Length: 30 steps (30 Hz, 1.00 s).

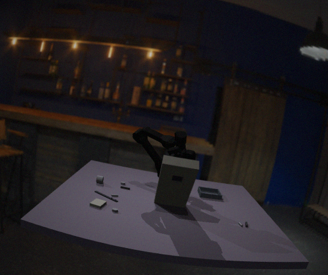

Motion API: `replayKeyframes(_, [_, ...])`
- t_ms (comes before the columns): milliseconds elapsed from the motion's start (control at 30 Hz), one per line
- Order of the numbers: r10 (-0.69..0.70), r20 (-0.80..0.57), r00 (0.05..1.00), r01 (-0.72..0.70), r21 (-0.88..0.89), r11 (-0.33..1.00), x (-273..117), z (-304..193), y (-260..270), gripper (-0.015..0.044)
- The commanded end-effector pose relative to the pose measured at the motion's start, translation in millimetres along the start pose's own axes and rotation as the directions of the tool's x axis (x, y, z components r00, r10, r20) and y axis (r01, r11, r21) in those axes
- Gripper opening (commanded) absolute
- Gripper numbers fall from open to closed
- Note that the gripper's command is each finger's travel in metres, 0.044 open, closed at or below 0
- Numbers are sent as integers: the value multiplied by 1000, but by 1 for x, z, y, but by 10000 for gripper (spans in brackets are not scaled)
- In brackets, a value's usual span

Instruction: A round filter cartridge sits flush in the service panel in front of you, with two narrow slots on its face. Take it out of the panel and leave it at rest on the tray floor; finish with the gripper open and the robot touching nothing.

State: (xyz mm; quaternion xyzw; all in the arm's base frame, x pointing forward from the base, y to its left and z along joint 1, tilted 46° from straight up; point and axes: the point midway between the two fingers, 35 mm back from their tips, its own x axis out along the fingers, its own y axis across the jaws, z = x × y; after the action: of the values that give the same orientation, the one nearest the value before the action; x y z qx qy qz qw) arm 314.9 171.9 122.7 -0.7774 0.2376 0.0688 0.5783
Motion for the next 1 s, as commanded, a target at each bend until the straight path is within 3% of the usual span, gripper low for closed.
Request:
replayKeyframes(0, [12, 3, 1000, -12, 189, 982, 7, 0, 0, 0])
replayKeyframes(300, [12, 3, 1000, -12, 483, 875, 7, 0, 0, 0])
replayKeyframes(633, [12, 3, 1000, -10, 754, 657, 7, 0, 0, 0])
replayKeyframes(867, [12, 3, 1000, -9, 886, 464, 6, 0, 0, 0])
replayKeyframes(967, [12, 3, 1000, -9, 865, 502, 7, 0, 0, 0])
